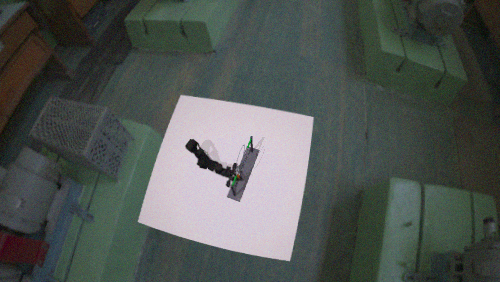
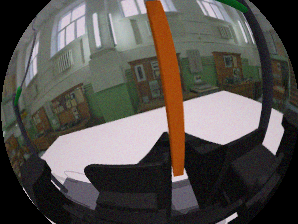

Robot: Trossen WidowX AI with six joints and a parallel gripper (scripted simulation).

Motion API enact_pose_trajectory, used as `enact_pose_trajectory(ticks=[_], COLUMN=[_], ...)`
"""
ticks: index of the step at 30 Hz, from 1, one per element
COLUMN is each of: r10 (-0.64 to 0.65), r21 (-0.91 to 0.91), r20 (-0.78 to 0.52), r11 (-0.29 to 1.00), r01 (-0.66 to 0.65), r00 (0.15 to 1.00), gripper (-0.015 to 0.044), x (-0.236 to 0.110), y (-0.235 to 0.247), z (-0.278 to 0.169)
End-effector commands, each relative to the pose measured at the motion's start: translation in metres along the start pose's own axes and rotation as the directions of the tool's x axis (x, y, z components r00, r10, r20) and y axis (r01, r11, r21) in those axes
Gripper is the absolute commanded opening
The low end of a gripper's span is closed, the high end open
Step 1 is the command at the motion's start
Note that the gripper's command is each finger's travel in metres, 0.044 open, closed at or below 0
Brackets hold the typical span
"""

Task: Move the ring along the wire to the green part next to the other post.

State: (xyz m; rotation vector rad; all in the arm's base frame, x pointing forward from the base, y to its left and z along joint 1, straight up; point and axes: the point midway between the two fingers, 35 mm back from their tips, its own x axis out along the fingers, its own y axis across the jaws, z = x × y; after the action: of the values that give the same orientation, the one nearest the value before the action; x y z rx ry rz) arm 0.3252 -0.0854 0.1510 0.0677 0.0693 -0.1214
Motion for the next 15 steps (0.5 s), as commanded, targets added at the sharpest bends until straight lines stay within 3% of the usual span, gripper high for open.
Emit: enact_pose_trajectory(ticks=[1,15], r10=[0.004,0.025], r21=[0.041,0.275], r20=[0.003,0.011], r11=[0.999,0.961], r01=[-0.004,-0.027], r00=[1.0,1.0], gripper=[-0.015,-0.015], x=[-0.001,0.0], y=[0.009,0.051], z=[0.0,0.006])
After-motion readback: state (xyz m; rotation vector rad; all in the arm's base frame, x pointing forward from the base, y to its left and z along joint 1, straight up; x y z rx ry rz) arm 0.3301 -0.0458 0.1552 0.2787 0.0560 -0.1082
